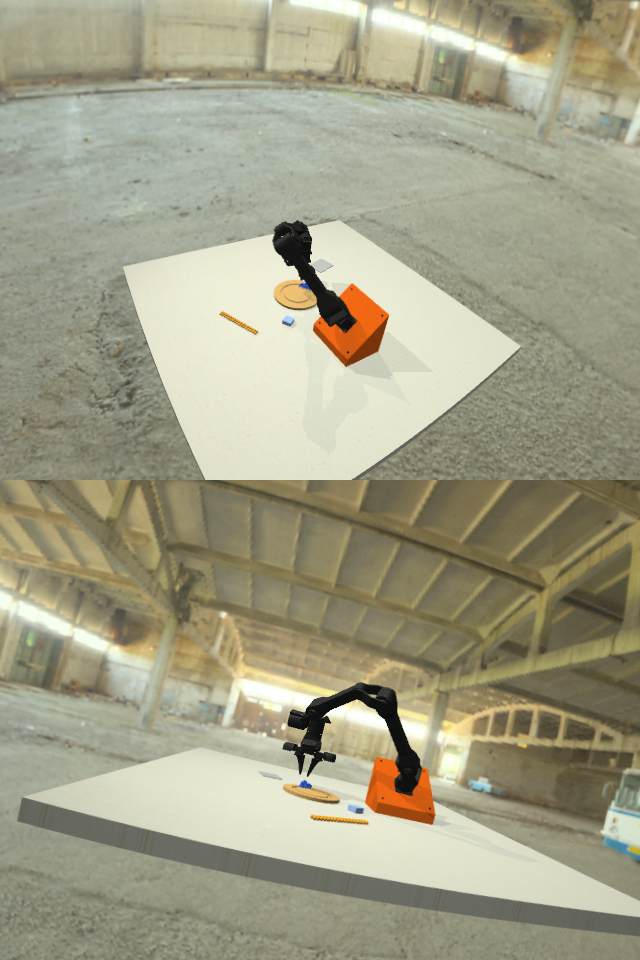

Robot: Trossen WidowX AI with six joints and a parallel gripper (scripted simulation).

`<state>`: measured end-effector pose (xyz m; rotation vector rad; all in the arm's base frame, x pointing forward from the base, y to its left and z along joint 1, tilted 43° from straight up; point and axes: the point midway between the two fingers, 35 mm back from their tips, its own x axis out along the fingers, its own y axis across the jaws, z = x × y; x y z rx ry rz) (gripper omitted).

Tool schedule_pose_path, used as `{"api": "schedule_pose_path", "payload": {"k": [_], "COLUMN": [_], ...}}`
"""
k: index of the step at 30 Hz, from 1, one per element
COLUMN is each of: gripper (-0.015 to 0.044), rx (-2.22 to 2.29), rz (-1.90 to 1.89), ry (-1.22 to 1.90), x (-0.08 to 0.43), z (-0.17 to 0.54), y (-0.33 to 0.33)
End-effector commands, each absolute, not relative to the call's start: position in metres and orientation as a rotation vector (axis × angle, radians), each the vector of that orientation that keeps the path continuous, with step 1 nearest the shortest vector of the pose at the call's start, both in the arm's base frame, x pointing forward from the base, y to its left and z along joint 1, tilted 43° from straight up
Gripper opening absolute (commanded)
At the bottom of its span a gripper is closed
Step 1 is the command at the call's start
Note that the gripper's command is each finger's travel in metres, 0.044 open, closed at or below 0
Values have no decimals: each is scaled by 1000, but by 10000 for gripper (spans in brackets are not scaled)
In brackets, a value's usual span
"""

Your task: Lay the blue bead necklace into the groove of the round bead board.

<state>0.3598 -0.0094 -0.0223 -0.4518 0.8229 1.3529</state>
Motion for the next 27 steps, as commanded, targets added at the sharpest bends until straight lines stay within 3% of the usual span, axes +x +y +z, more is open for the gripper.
{"api": "schedule_pose_path", "payload": {"k": [1, 27], "gripper": [120, 120], "rx": [-492, -495], "rz": [1386, 1382], "ry": [784, 782], "x": [358, 359], "z": [-21, -42], "y": [-6, 13]}}
